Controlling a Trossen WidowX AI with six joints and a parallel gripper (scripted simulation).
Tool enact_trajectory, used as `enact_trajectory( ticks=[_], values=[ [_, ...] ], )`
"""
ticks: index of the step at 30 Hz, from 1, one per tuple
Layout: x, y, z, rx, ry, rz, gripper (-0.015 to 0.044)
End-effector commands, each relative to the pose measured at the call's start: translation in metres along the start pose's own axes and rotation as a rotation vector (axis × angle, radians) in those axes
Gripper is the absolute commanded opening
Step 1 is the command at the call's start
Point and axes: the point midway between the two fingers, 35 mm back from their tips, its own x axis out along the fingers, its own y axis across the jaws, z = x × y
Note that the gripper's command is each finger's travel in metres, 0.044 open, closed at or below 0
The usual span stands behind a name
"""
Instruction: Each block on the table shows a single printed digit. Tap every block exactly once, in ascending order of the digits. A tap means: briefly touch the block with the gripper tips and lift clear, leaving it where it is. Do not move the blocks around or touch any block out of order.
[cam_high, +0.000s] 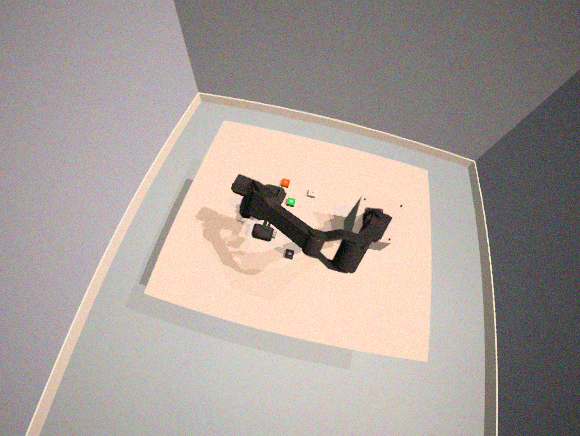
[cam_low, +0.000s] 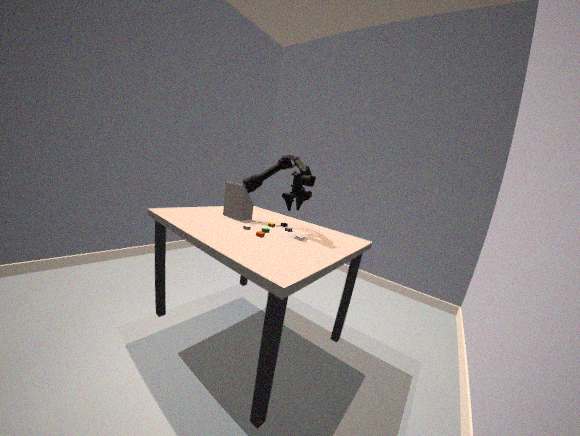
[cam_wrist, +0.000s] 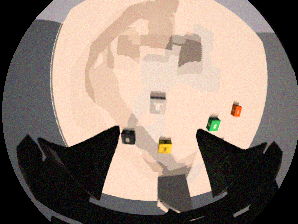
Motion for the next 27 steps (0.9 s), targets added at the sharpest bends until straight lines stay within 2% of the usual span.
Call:
enact_trajectory(
  ticks=[1,4,10,17,27],
  values=[
    [0.0,-0.001,0.0,-0.001,0.002,-0.004,0.04],
    [-0.001,-0.013,0.004,-0.001,0.0,-0.009,0.04],
    [-0.008,-0.118,0.019,0.004,-0.006,-0.032,0.04],
    [-0.005,-0.237,-0.001,-0.002,-0.001,-0.019,0.04],
    [-0.004,-0.248,-0.005,-0.003,-0.001,-0.016,0.04]
  ],
)
